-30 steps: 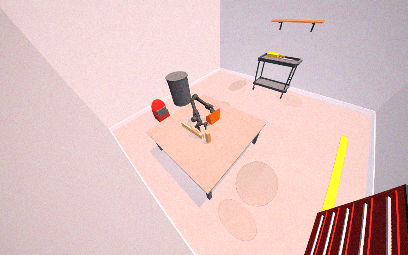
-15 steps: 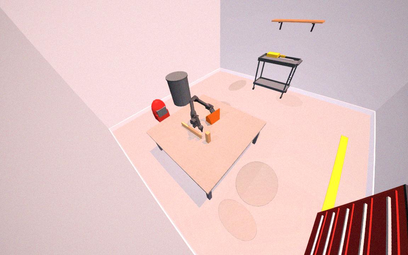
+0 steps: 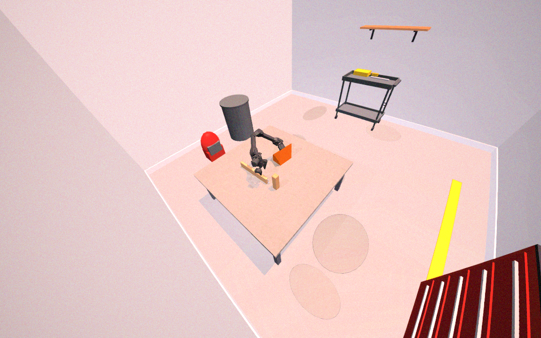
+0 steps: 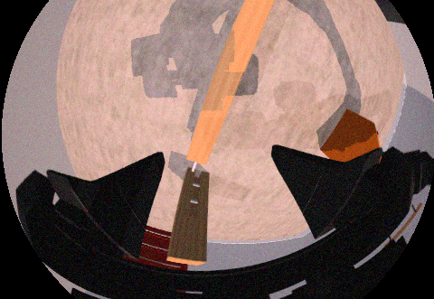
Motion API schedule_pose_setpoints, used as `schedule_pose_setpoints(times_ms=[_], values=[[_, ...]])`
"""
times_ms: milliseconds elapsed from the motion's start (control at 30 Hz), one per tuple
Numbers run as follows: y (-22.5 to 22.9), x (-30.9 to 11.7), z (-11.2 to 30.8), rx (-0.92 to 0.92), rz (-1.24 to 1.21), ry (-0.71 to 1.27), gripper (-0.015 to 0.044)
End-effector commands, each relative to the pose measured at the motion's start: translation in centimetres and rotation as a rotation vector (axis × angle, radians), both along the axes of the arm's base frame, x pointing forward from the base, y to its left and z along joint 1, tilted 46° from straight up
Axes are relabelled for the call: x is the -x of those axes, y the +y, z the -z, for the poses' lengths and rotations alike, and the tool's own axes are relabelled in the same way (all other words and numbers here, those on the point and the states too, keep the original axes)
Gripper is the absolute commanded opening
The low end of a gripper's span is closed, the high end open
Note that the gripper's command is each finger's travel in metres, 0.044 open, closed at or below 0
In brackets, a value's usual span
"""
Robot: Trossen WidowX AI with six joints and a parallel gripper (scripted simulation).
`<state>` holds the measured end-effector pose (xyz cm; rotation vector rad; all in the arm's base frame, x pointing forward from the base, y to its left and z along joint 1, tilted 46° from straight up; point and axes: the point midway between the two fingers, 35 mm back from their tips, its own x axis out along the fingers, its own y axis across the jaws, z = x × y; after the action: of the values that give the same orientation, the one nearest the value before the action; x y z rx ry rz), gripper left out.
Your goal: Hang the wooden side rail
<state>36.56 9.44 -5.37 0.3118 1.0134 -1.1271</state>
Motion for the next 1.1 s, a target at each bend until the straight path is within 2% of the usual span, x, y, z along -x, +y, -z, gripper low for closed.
schedule_pose_setpoints(times_ms=[0, 300, 467, 1067], values=[[0.2, -1.1, -1.9, 0.115, 0.282, -0.265, 0.0440], [0.2, -1.1, -1.9, 0.115, 0.282, -0.265, 0.0440], [-2.1, -1.4, 0.4, 0.116, 0.281, -0.266, 0.0440], [-4.3, -1.7, 2.6, 0.117, 0.281, -0.266, 0.0440]])
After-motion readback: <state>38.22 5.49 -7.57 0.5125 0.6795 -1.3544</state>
